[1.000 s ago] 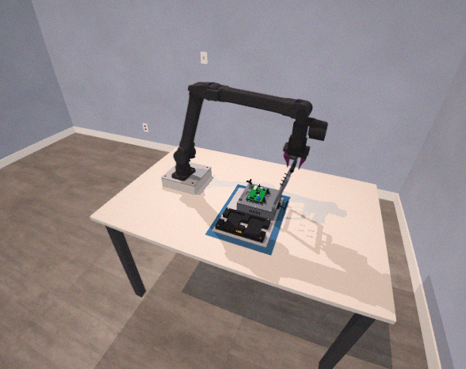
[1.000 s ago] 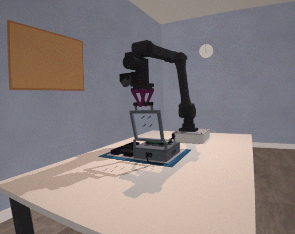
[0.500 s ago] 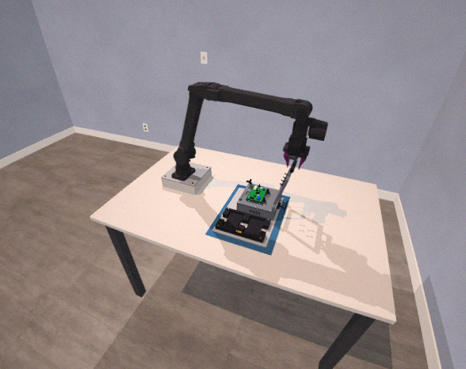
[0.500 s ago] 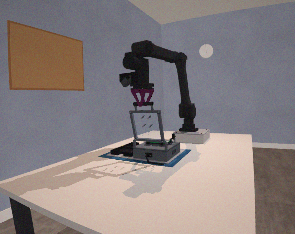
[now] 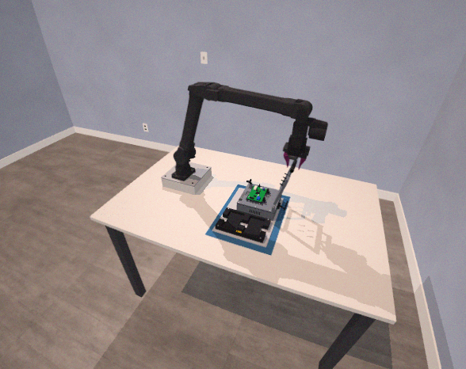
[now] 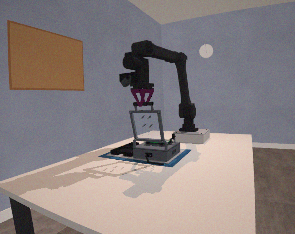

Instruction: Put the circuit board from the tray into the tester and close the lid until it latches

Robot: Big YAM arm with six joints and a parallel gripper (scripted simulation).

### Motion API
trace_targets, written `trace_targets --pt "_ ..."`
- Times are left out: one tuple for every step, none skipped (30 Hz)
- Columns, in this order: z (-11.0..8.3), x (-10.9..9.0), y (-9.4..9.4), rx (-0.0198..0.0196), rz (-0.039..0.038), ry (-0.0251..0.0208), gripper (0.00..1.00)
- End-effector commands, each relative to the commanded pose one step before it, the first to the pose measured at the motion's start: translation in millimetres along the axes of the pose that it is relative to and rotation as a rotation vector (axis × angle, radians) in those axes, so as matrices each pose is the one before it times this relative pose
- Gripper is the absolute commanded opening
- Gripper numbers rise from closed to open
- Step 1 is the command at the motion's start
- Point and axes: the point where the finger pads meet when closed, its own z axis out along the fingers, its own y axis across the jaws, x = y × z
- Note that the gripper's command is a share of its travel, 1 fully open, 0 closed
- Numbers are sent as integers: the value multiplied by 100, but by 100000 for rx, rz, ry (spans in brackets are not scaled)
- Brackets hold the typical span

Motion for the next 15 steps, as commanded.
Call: trace_targets --pt "-873 1027 223 -3313 -496 -240 48" --pt "0 0 0 0 0 0 48" --pt "0 0 0 0 0 0 48" --pt "0 0 0 0 0 0 48" --pt "0 0 0 0 0 0 48" --pt "0 0 0 0 0 0 48" --pt "0 0 0 0 0 0 48" --pt "0 0 0 0 0 0 48" --pt "0 0 0 0 0 0 48" --pt "0 0 0 0 0 0 48" --pt "0 0 0 0 0 0 48" --pt "0 0 0 0 0 0 0" --pt "0 0 0 0 0 0 0" --pt "0 0 0 0 0 0 0" --pt "0 0 0 0 0 0 0"
